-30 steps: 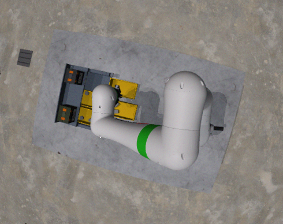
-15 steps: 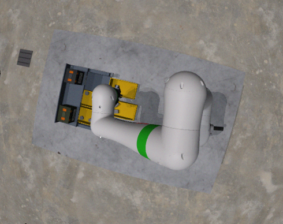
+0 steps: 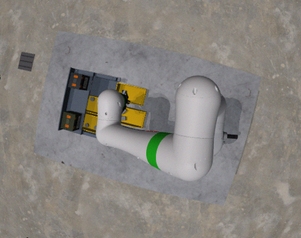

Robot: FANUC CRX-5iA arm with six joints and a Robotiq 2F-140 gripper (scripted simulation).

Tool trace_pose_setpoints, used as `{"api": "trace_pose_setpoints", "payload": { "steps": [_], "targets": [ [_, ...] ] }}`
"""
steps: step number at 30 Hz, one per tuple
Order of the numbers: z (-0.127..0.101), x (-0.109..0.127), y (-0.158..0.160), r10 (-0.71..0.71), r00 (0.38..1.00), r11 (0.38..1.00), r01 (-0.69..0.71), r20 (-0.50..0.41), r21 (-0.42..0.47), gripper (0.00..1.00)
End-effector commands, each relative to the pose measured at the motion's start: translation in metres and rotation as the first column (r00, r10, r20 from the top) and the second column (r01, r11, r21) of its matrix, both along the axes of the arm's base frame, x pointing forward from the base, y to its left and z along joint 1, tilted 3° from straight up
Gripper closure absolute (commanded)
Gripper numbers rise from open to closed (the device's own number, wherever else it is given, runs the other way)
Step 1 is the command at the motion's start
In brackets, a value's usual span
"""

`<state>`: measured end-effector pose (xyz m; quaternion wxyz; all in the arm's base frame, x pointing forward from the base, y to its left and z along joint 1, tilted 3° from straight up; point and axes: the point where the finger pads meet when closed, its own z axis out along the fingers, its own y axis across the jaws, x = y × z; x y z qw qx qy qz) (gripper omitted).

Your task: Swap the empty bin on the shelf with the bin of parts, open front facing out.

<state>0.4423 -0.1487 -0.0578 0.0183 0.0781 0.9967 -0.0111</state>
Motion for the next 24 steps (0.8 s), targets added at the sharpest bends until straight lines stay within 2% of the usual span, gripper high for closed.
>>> {"api": "trace_pose_setpoints", "payload": {
  "steps": [1, 9, 24],
  "targets": [
    [0.004, 0.001, 0.000, 0.001, 1.000, 1.000, -0.001, 0.002, -0.001, 0.90],
    [0.017, 0.000, 0.000, 0.001, 1.000, 1.000, -0.001, 0.002, -0.001, 0.90],
    [0.062, -0.001, 0.001, 0.001, 1.000, 1.000, -0.001, 0.002, -0.001, 0.90]
  ]
}}
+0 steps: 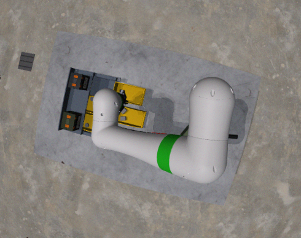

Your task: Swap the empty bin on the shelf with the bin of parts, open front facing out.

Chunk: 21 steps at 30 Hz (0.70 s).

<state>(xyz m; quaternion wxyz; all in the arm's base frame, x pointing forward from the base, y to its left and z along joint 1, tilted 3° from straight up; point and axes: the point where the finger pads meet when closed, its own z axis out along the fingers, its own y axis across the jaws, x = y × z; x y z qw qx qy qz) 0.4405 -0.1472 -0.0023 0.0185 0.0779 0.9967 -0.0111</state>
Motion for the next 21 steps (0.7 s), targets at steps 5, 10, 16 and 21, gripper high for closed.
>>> {"api": "trace_pose_setpoints", "payload": {
  "steps": [5, 10, 16, 21],
  "targets": [
    [0.014, 0.000, 0.000, 0.000, 1.000, 1.000, 0.000, 0.001, -0.001, 0.90],
    [0.022, 0.000, 0.000, 0.000, 1.000, 1.000, 0.000, 0.001, -0.001, 0.90],
    [0.026, 0.000, 0.000, 0.000, 1.000, 1.000, 0.000, 0.001, -0.001, 0.90],
    [0.027, 0.000, 0.001, 0.000, 1.000, 1.000, 0.000, 0.001, -0.001, 0.90]
  ]
}}
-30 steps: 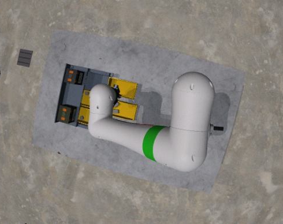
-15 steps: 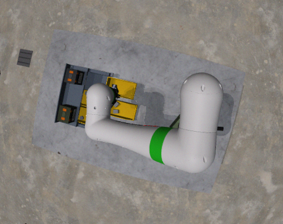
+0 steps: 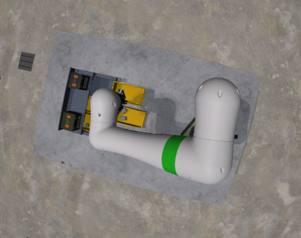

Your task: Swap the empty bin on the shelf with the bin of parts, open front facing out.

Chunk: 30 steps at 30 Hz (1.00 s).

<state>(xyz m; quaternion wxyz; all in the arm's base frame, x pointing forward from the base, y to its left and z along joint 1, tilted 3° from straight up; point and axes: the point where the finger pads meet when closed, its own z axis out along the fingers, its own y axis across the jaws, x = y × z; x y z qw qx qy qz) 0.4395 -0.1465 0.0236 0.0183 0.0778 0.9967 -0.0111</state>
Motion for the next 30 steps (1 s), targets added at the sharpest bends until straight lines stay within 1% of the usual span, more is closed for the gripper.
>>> {"api": "trace_pose_setpoints", "payload": {
  "steps": [1, 19, 24, 30],
  "targets": [
    [0.001, 0.001, 0.000, 0.000, 1.000, 1.000, 0.000, 0.002, -0.001, 0.90],
    [0.001, 0.001, 0.004, 0.000, 1.000, 1.000, 0.000, 0.002, -0.001, 0.90],
    [0.000, 0.002, 0.019, 0.000, 1.000, 1.000, 0.000, 0.002, -0.001, 0.90],
    [0.000, 0.003, 0.053, 0.000, 1.000, 1.000, 0.000, 0.002, -0.001, 0.90]
  ]
}}
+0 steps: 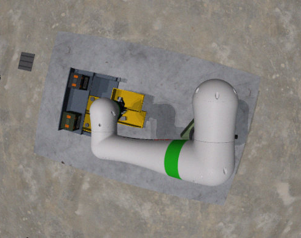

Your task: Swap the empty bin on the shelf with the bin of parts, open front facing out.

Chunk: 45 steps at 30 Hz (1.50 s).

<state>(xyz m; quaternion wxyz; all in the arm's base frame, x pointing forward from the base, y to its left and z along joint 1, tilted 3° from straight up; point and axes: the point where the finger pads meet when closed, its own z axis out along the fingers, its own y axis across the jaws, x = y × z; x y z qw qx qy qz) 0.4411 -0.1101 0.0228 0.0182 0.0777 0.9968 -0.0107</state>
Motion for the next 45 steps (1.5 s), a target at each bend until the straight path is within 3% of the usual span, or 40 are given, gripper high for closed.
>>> {"api": "trace_pose_setpoints", "payload": {
  "steps": [1, 5, 17, 19, 28, 34, 45],
  "targets": [
    [0.000, 0.002, 0.016, 0.000, 1.000, 1.000, 0.000, 0.002, -0.001, 0.90],
    [0.000, 0.003, 0.039, 0.000, 1.000, 1.000, 0.000, 0.002, -0.001, 0.90],
    [-0.002, 0.008, 0.143, 0.000, 1.000, 1.000, 0.000, 0.002, -0.001, 0.90],
    [-0.002, 0.008, 0.143, 0.000, 1.000, 1.000, 0.000, 0.002, -0.001, 0.90],
    [-0.004, 0.011, 0.208, 0.000, 1.000, 1.000, 0.000, 0.002, -0.001, 0.90],
    [-0.004, 0.012, 0.228, 0.000, 1.000, 1.000, 0.000, 0.002, -0.001, 0.90],
    [-0.005, 0.012, 0.232, 0.000, 1.000, 1.000, 0.000, 0.002, -0.001, 0.90]
  ]
}}
